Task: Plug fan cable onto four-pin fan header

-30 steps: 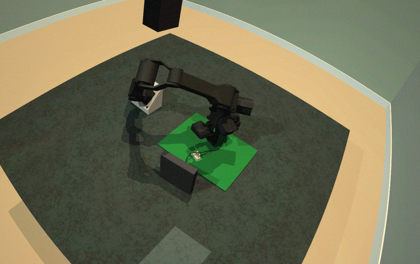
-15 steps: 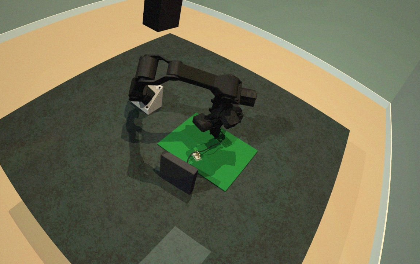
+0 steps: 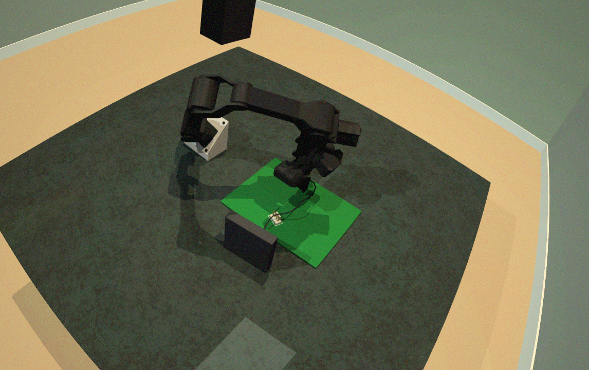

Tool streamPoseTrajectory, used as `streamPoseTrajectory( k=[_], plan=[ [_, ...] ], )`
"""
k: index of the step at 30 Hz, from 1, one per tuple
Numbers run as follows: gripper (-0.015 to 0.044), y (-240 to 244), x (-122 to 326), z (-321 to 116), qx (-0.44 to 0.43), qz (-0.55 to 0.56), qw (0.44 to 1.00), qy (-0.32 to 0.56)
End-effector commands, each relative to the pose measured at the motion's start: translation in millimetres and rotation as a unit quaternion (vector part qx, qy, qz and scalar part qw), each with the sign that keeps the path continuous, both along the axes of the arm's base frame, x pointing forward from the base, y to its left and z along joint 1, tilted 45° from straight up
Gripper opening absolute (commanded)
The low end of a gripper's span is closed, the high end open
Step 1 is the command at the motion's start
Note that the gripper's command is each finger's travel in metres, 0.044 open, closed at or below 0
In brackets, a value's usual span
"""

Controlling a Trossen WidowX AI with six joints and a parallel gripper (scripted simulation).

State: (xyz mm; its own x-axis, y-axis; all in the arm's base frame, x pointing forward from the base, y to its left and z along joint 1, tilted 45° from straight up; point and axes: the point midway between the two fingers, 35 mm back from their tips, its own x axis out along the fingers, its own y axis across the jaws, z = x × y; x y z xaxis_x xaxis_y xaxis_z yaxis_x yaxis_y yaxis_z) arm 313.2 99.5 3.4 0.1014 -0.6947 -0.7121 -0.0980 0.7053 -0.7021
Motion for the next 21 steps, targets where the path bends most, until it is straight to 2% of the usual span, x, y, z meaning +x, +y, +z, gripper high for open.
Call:
streamPoseTrajectory(
  k=[1, 11, 21],
  plan=[
    [0.0, -3, 2, 6, -0.006, 0.053, 0.997, 0.049],
    [0.0, -10, 5, 14, -0.023, 0.175, 0.97, 0.168],
    [0.0, -19, 8, 22, -0.04, 0.292, 0.913, 0.281]
  ],
)
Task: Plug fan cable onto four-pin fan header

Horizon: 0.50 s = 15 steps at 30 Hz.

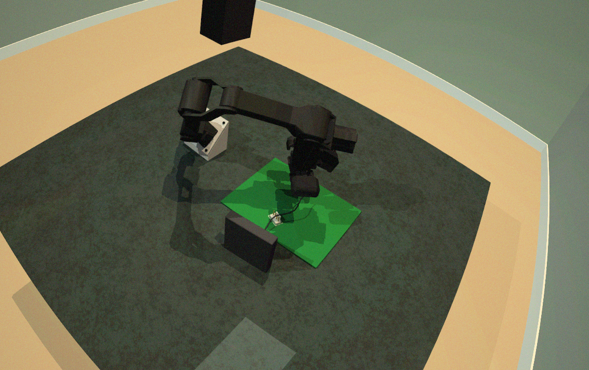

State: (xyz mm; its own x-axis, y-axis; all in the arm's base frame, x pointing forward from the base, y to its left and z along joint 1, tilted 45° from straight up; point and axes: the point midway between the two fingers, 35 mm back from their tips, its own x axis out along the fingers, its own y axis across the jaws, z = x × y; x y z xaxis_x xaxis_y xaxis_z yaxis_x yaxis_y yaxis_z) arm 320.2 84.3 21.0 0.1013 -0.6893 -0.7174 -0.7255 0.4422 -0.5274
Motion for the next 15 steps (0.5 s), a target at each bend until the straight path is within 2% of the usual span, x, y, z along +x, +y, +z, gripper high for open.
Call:
streamPoseTrajectory(
  k=[1, 15],
  plan=[
    [0.0, -4, 1, 5, -0.009, 0.057, 0.997, 0.052],
    [0.0, -16, 4, 17, -0.034, 0.226, 0.949, 0.216]
  ],
)
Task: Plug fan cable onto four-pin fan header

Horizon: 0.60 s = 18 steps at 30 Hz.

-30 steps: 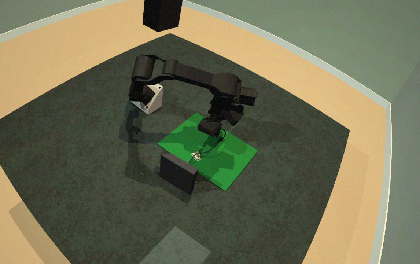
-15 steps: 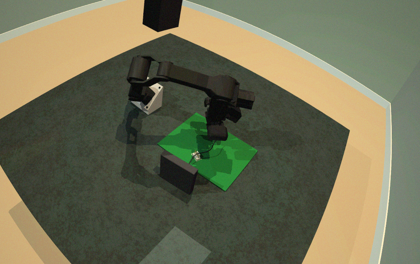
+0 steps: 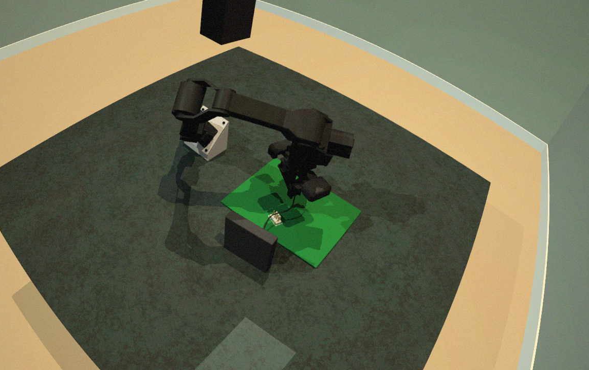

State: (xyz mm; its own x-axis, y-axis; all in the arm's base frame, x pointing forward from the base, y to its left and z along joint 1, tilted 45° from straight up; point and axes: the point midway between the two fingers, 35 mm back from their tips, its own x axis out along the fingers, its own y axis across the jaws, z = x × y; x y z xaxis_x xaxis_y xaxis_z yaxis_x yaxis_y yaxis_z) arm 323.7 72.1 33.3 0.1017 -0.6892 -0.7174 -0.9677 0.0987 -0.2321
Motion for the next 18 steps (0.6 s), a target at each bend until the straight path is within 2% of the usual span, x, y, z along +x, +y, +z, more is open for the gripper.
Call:
streamPoseTrajectory(
  k=[1, 18],
  plan=[
    [0.0, -4, 1, 5, -0.01, 0.056, 0.997, 0.052],
    [0.0, -19, 3, 19, -0.04, 0.261, 0.932, 0.25]
  ],
)
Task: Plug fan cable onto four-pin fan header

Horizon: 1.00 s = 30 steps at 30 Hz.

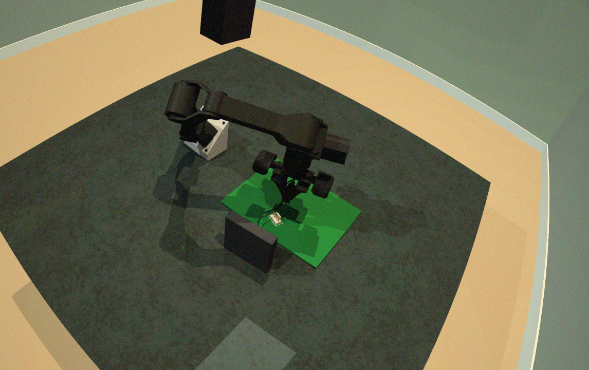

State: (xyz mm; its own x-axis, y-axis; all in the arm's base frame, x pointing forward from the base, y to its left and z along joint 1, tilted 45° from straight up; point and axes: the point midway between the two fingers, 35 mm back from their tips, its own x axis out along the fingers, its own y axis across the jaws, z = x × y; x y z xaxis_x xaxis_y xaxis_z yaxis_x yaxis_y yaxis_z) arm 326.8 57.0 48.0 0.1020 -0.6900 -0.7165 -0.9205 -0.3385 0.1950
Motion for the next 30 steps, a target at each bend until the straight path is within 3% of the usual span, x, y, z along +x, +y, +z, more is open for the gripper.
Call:
streamPoseTrajectory(
  k=[1, 22, 30],
  plan=[
    [0.0, -5, 0, 5, -0.01, 0.056, 0.997, 0.052],
    [0.0, -23, 2, 22, -0.048, 0.305, 0.904, 0.295],
    [0.0, -25, 2, 23, -0.051, 0.321, 0.893, 0.311]
  ],
)
